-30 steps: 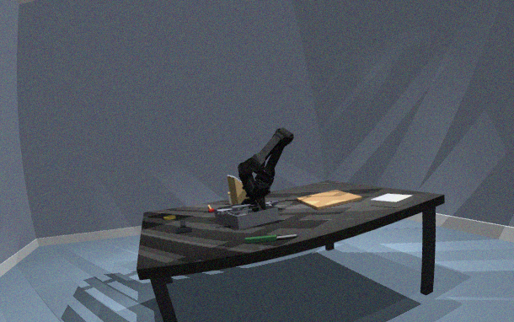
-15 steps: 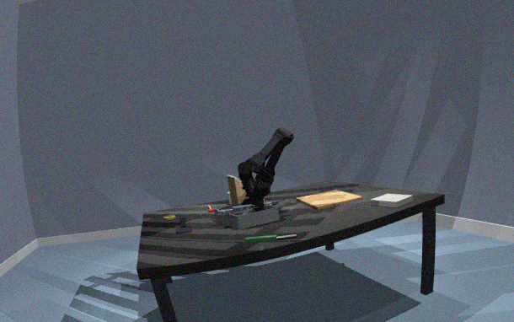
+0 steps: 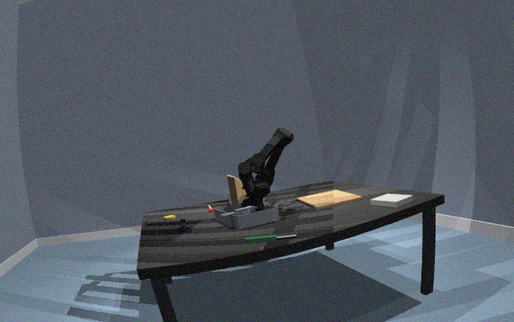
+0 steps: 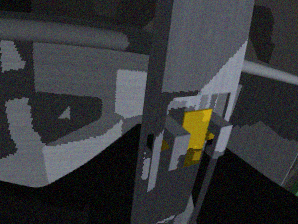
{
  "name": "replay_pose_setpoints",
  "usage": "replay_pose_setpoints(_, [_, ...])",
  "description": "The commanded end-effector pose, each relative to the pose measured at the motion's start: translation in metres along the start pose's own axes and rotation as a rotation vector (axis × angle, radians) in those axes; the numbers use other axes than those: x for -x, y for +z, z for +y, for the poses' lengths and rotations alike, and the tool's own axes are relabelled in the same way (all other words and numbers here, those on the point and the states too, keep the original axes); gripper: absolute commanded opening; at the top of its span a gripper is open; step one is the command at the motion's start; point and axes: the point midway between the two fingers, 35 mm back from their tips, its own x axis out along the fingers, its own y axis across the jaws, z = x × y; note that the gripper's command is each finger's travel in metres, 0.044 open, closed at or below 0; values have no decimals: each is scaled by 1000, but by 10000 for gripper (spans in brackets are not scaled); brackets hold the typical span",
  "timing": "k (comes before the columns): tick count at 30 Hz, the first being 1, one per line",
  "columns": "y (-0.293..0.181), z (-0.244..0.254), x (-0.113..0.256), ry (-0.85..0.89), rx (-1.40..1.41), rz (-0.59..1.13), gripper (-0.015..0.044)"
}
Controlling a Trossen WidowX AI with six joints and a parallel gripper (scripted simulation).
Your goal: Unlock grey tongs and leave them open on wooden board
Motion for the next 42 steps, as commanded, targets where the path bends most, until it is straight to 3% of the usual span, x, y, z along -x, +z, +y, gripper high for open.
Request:
replay_pose_setpoints(1, [0,-1,2,1,1,1,-110])
replay_pose_setpoints(3, [-2,-7,9,2,0,3,-150])
replay_pose_setpoints(11, [-2,-39,67,4,-11,-1,-150])
replay_pose_setpoints(24, [-3,-39,66,27,-25,2,-150])
replay_pose_setpoints(42, [-8,-40,60,291,-169,39,-150])
